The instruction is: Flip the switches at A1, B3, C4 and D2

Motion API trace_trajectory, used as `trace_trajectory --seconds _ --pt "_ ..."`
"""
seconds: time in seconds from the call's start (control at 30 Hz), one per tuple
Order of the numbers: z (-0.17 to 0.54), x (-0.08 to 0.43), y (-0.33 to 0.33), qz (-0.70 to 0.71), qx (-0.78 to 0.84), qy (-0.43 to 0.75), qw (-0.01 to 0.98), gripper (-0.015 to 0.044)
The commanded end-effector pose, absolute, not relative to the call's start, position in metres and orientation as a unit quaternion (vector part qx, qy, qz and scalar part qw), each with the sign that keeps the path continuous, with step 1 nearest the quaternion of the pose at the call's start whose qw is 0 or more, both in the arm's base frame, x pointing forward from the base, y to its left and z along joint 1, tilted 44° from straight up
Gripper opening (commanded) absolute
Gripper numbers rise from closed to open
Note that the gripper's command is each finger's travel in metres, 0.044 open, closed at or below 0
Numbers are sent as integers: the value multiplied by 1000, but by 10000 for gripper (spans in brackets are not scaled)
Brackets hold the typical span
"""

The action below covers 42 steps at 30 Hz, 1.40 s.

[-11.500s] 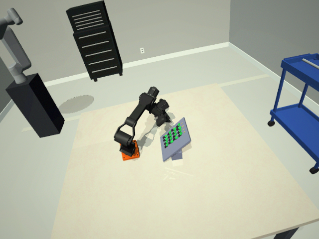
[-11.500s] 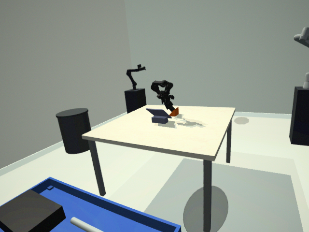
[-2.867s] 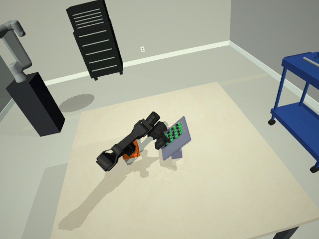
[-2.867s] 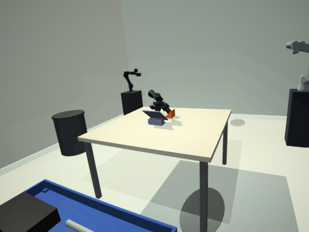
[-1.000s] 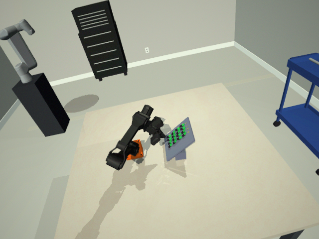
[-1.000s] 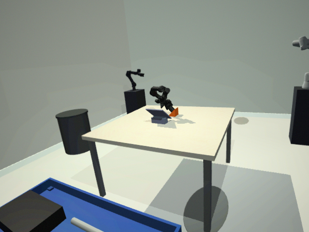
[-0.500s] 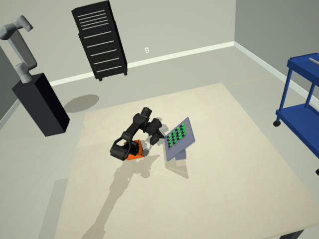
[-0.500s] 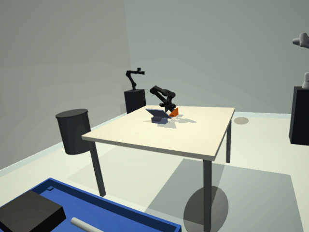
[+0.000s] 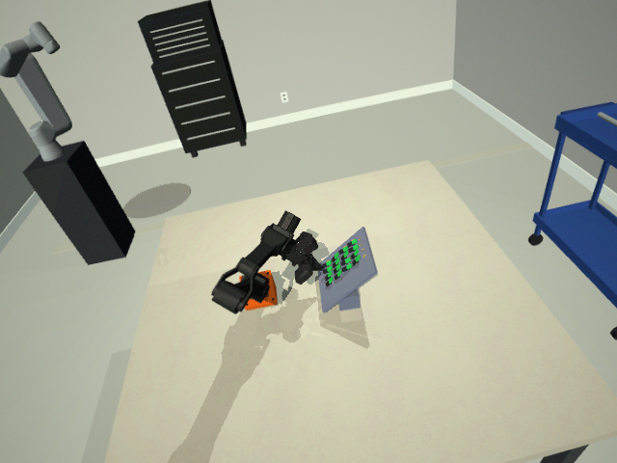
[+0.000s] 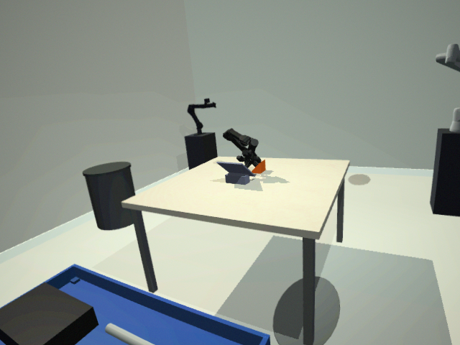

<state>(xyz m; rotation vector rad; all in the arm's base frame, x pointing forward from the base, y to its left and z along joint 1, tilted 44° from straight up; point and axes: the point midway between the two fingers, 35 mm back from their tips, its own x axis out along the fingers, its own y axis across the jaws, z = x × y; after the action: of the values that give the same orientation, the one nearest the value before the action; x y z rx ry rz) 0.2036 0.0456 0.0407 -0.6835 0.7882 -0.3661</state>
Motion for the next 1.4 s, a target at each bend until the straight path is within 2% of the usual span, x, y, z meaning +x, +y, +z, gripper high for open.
trace_trajectory --seconds 0.0,1.37 --pt "39 207 43 -174 -327 373 851 0" --pt "35 212 38 -174 -327 373 851 0"
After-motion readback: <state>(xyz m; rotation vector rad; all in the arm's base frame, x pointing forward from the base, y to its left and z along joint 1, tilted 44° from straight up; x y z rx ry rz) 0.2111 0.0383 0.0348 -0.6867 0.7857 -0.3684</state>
